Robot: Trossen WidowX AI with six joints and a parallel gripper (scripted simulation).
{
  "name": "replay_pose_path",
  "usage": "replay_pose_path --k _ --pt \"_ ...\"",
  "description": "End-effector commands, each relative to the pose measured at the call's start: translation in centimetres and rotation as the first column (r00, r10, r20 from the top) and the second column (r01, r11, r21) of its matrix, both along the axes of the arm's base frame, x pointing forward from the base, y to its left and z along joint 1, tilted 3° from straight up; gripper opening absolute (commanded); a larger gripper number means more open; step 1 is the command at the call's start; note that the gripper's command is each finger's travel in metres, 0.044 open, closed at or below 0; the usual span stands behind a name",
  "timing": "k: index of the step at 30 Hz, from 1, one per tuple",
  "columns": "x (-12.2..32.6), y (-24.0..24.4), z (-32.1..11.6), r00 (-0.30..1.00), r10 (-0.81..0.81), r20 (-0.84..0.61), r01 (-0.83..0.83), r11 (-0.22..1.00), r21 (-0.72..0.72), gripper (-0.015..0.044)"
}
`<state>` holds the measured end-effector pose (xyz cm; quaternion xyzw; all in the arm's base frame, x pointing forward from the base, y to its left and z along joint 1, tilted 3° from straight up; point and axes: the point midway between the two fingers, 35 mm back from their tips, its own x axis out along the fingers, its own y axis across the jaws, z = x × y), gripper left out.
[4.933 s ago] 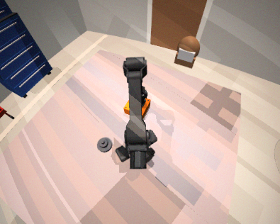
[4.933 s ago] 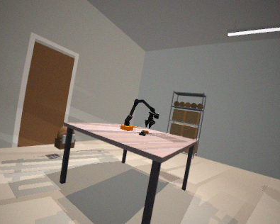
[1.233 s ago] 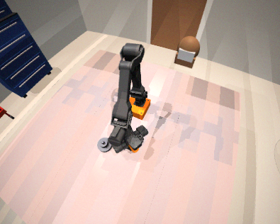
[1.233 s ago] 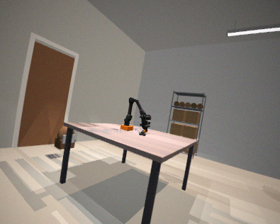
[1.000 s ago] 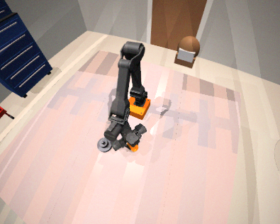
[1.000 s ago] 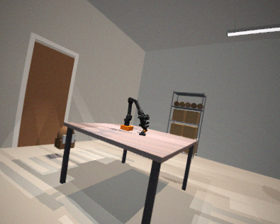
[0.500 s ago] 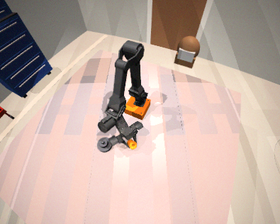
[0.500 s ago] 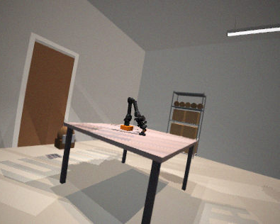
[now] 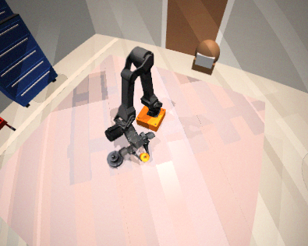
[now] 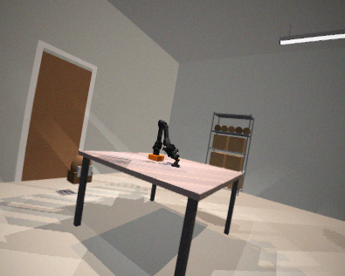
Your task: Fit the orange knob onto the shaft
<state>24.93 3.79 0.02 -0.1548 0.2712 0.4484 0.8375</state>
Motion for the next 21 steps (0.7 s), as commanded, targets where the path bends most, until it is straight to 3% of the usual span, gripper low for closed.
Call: replay_pose_path --k 1,3,21 --pt "0.00 0.00 0.00 1.000 0.000 0.000 0.000 1.000 0.000 0.0206" --pt "0.00 0.00 0.00 1.000 0.000 0.000 0.000 1.000 0.000 0.0259" --pt "0.00 0.00 0.00 1.000 0.000 0.000 0.000 1.000 0.000 0.0260"
